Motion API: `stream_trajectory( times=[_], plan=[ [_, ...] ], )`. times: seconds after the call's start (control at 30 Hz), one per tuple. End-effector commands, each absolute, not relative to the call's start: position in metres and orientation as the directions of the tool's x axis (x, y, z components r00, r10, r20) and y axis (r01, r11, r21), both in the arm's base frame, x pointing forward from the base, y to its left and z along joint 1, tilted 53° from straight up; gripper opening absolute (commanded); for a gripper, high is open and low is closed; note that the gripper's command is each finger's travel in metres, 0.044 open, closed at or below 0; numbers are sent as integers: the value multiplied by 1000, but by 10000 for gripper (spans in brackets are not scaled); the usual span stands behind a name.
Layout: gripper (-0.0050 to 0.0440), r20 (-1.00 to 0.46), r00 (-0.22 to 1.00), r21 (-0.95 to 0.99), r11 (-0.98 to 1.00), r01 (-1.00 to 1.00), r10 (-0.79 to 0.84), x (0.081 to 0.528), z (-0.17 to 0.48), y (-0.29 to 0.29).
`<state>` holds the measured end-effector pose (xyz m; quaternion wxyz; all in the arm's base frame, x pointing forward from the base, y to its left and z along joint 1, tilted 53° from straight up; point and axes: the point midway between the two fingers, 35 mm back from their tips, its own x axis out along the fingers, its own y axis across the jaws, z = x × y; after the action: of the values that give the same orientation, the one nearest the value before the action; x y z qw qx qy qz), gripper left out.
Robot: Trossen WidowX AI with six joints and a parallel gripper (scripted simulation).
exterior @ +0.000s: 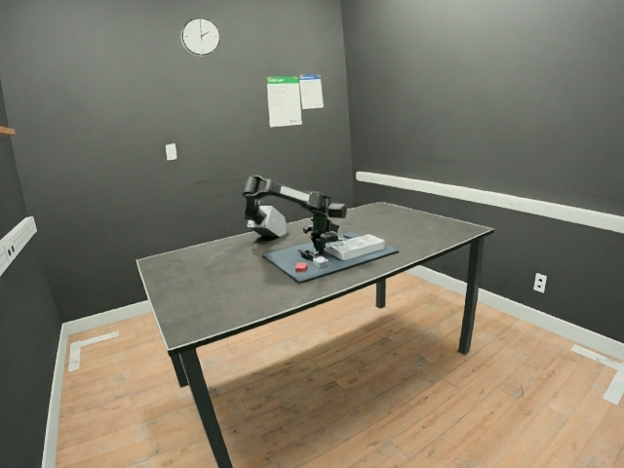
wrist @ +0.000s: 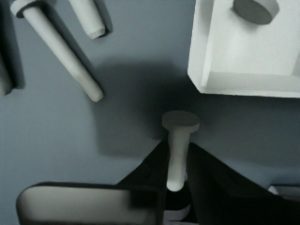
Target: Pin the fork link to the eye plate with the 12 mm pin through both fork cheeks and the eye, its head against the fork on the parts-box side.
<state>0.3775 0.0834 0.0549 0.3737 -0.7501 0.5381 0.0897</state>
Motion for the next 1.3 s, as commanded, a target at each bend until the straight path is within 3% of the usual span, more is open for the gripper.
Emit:
stream_trajectory(
  times=[0.0, 1.27],
  plan=[
    [-50, -534, 415, -470, -149, -870, -736, 378, 58, 86],
    [-50, -535, 419, -479, -145, -866, -734, 378, 64, 83]
  ],
)
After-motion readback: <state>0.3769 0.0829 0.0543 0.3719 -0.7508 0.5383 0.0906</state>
